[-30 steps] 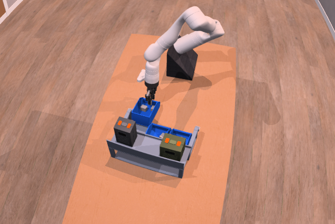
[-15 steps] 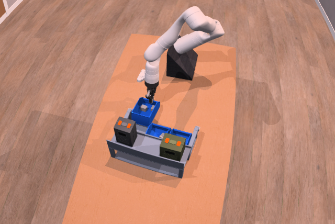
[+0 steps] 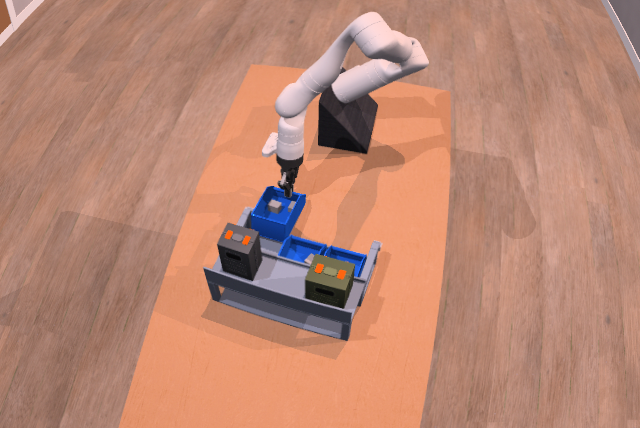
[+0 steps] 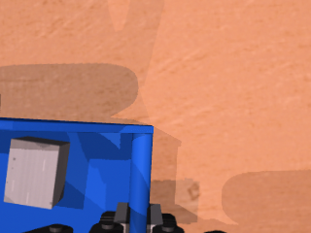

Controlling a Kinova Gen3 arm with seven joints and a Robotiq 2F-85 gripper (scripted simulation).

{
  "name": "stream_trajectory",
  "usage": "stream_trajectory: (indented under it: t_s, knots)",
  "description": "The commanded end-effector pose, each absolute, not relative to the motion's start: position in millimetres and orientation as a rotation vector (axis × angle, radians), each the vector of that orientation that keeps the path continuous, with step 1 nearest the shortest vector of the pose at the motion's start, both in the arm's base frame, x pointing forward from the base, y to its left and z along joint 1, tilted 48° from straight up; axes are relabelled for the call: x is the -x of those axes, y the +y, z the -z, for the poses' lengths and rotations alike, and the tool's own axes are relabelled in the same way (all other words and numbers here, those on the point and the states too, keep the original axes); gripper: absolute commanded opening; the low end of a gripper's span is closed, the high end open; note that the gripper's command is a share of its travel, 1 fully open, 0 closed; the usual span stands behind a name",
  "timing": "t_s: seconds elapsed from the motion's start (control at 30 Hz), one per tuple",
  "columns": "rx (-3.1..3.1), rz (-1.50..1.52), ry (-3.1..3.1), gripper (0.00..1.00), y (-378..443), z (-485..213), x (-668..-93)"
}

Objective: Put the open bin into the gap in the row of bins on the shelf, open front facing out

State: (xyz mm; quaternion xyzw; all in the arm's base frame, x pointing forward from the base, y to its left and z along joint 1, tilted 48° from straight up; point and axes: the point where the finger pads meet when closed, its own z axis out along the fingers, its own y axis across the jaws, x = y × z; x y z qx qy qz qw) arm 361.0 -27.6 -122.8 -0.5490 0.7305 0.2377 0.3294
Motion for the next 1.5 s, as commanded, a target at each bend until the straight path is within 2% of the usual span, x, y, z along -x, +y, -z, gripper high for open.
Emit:
stream_trajectory:
  t_s: [0.0, 1.47]
  knots:
    - [1.436, -0.619, 1.912, 0.10, -28.5, 122.6, -361.4]
    - [1.437, -0.622, 1.911, 0.10, -35.2, 115.9, -359.9]
